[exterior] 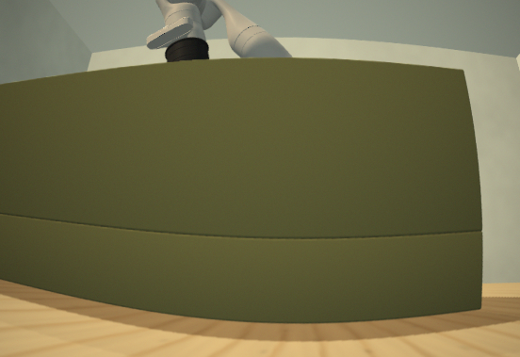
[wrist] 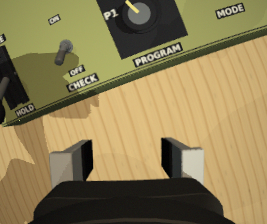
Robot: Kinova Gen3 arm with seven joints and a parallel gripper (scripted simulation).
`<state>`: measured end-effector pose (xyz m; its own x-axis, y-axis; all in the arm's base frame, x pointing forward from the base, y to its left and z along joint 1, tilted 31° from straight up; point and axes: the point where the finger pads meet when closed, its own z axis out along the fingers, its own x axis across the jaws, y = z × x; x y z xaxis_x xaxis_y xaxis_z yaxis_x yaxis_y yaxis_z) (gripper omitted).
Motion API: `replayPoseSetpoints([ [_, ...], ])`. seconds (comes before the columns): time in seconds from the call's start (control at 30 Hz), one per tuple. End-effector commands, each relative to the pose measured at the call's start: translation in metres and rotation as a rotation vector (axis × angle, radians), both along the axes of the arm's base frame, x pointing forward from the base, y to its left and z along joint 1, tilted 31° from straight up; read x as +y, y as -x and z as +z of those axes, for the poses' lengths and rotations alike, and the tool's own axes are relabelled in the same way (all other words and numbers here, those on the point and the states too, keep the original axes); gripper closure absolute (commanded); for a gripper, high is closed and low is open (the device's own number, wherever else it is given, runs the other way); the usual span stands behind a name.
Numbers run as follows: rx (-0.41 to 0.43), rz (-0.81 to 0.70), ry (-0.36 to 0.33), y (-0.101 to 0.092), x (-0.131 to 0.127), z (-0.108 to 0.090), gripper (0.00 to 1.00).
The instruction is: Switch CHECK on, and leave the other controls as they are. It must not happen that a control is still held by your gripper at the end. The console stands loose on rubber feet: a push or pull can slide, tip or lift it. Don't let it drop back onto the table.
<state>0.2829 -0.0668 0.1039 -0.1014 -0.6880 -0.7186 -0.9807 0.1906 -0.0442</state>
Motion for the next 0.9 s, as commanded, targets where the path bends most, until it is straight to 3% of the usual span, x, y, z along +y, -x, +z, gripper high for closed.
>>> replayPoseSetpoints([
  [0.0,0.122,-0.040,-0.038,0.007,0.020,0.000,0.00],
  [0.33,0.602,-0.318,-0.153,0.028,0.069,0.002,0.00],
  [0.4,0.602,-0.318,-0.153,0.028,0.069,0.002,0.00],
  [0.63,0.932,-0.608,-0.191,0.031,0.092,0.006,0.00],
  [0.87,1.209,-0.947,-0.232,0.024,0.107,0.011,0.00],
])
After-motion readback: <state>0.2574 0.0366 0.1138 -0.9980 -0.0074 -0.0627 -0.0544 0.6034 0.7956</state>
